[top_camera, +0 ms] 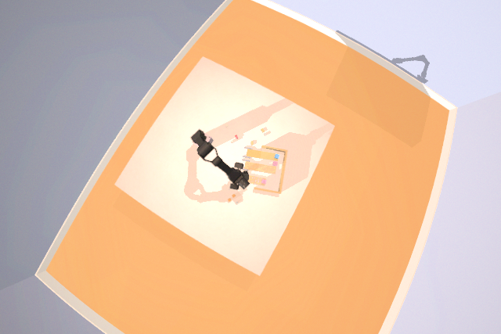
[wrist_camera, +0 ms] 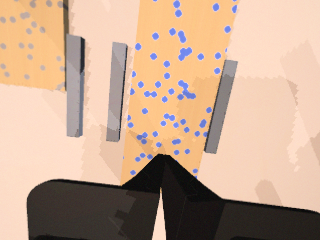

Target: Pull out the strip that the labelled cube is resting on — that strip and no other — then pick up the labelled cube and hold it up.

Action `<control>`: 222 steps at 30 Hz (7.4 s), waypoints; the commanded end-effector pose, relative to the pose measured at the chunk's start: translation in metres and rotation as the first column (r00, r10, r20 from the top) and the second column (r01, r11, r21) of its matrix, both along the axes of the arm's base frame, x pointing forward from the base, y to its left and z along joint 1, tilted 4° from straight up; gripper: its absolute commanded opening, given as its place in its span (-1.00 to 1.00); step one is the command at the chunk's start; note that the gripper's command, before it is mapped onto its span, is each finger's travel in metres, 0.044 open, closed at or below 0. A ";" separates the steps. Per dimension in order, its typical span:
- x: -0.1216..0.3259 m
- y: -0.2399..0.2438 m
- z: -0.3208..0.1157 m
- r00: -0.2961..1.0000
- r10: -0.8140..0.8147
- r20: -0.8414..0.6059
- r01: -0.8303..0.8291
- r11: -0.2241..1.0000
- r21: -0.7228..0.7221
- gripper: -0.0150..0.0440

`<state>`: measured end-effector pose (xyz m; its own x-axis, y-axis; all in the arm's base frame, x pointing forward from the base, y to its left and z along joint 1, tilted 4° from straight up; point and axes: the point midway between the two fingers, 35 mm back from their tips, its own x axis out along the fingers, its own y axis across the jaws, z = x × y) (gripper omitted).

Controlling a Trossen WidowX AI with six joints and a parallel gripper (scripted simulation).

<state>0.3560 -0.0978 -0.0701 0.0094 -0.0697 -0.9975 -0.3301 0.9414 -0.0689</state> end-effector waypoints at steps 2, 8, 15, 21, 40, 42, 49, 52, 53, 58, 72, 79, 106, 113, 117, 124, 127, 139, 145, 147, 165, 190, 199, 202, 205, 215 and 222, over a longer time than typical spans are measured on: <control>-0.017 -0.005 -0.005 1.000 -0.002 -0.028 0.002 1.000 -0.001 -0.49; -0.025 -0.008 -0.005 1.000 -0.002 -0.029 0.002 1.000 -0.001 -0.49; -0.035 -0.011 -0.004 1.000 -0.002 -0.029 0.002 1.000 -0.001 -0.49; -0.042 -0.014 -0.004 1.000 -0.002 -0.030 0.002 1.000 -0.002 -0.49; -0.067 -0.023 -0.003 0.999 -0.002 -0.032 0.002 1.000 -0.002 -0.49; -0.069 -0.024 -0.003 0.999 -0.002 -0.032 0.002 1.000 -0.002 -0.49; -0.078 -0.027 -0.003 0.999 -0.002 -0.033 0.002 1.000 -0.003 -0.49; -0.081 -0.029 -0.003 0.999 -0.002 -0.033 0.002 1.000 -0.003 -0.49; -0.083 -0.029 -0.003 0.999 -0.002 -0.033 0.002 1.000 -0.003 -0.49; -0.089 -0.031 -0.002 0.999 -0.002 -0.033 0.002 1.000 -0.003 -0.49; -0.105 -0.037 -0.002 0.999 -0.002 -0.035 0.002 1.000 -0.003 -0.49; -0.112 -0.040 -0.001 0.999 -0.002 -0.035 0.002 1.000 -0.004 -0.49; -0.112 -0.040 -0.001 0.999 -0.002 -0.035 0.002 1.000 -0.004 -0.49; -0.101 -0.040 0.004 1.000 0.002 -0.005 -0.002 1.000 -0.005 -0.49; -0.099 -0.038 0.033 1.000 0.002 -0.025 -0.002 1.000 -0.005 -0.49; -0.101 -0.036 0.045 0.999 -0.002 -0.034 0.002 1.000 -0.003 -0.49; -0.085 -0.031 0.043 0.998 -0.050 -0.029 0.050 0.999 -0.004 -0.22; -0.047 -0.016 0.046 0.998 -0.065 -0.025 0.065 0.998 -0.003 0.84; -0.029 -0.008 0.048 0.998 -0.065 -0.024 0.065 0.998 -0.002 1.00; -0.023 -0.006 0.049 0.998 -0.065 -0.024 0.065 0.998 -0.002 1.00; 0.032 0.013 0.055 0.998 -0.065 -0.020 0.065 0.998 0.000 1.00; 0.087 0.034 0.055 0.998 -0.064 -0.016 0.065 0.998 0.002 0.56; 0.088 0.033 0.040 0.998 -0.064 -0.016 0.065 0.998 0.001 0.36; 0.088 0.033 0.035 0.998 -0.064 -0.016 0.065 0.998 0.001 0.36; 0.088 0.033 0.030 0.998 -0.064 -0.016 0.065 0.998 0.001 0.36; 0.087 0.032 0.014 0.998 -0.064 -0.016 0.065 0.998 0.001 0.36; 0.087 0.031 0.005 0.998 -0.064 -0.016 0.065 0.998 0.001 0.36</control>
